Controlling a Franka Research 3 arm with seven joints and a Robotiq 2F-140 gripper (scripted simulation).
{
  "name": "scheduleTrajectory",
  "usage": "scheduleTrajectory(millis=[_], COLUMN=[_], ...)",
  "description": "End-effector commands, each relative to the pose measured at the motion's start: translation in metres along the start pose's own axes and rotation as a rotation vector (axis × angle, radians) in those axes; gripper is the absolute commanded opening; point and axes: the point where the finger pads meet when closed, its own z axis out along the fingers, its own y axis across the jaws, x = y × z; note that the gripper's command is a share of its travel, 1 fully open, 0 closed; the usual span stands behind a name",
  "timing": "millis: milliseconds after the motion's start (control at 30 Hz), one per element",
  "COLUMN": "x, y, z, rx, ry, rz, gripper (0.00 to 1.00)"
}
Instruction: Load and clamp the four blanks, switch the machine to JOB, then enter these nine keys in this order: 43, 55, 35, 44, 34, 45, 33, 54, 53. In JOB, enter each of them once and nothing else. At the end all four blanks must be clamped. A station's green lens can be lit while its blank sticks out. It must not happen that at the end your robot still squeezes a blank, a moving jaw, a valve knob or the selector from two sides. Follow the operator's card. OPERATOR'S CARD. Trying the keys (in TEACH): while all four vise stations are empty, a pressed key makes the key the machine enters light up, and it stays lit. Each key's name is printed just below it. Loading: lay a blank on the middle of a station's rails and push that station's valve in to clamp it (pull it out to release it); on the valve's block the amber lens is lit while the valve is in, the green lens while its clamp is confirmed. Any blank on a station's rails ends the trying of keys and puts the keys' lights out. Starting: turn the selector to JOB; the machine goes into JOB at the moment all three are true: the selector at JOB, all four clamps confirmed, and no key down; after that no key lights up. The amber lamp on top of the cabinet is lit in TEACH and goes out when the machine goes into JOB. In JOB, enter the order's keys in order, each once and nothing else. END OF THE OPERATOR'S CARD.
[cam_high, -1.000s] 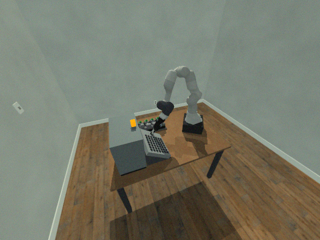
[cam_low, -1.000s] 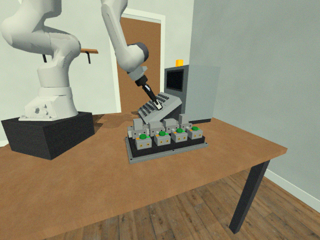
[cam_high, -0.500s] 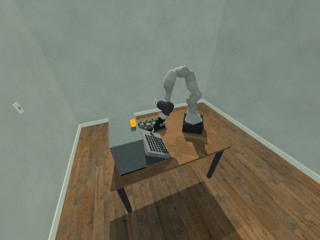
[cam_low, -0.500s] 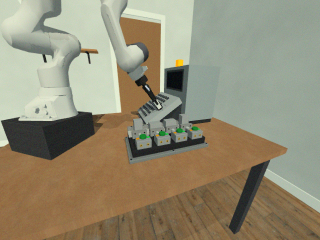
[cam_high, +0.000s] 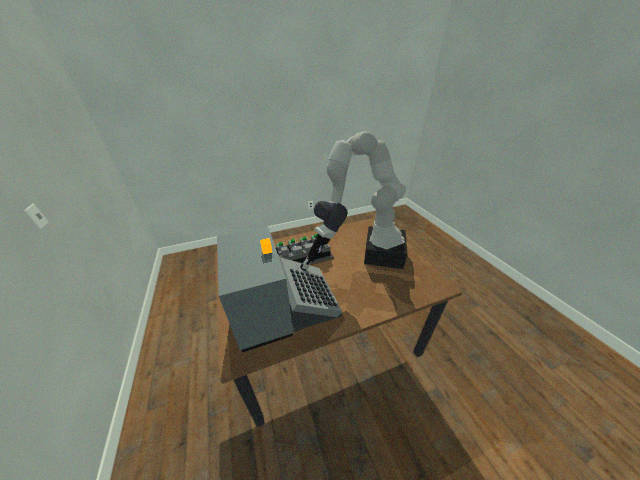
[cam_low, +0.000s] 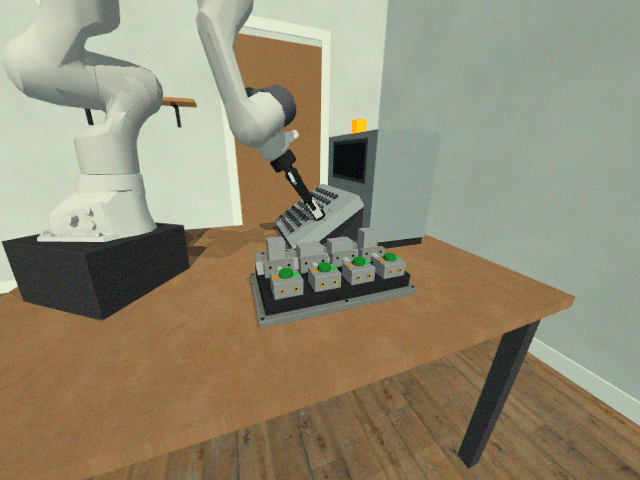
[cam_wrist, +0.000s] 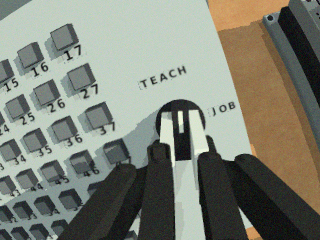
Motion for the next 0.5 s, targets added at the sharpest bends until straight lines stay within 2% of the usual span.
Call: scheduleTrajectory(millis=[0,133,200,467], x=[0.0005,0.0005,0.0005,0.0005], y=[0.0000,0.0000,0.0000,0.0000], z=[0.0005,0.0005,0.0005,0.0005], rx=[0.000,0.000,0.000,0.002], ry=[0.013,0.013,0.013,0.013], rz=[0.167,0.293,0.293,0.566], gripper=[0.00,0.00,0.00,0.00])
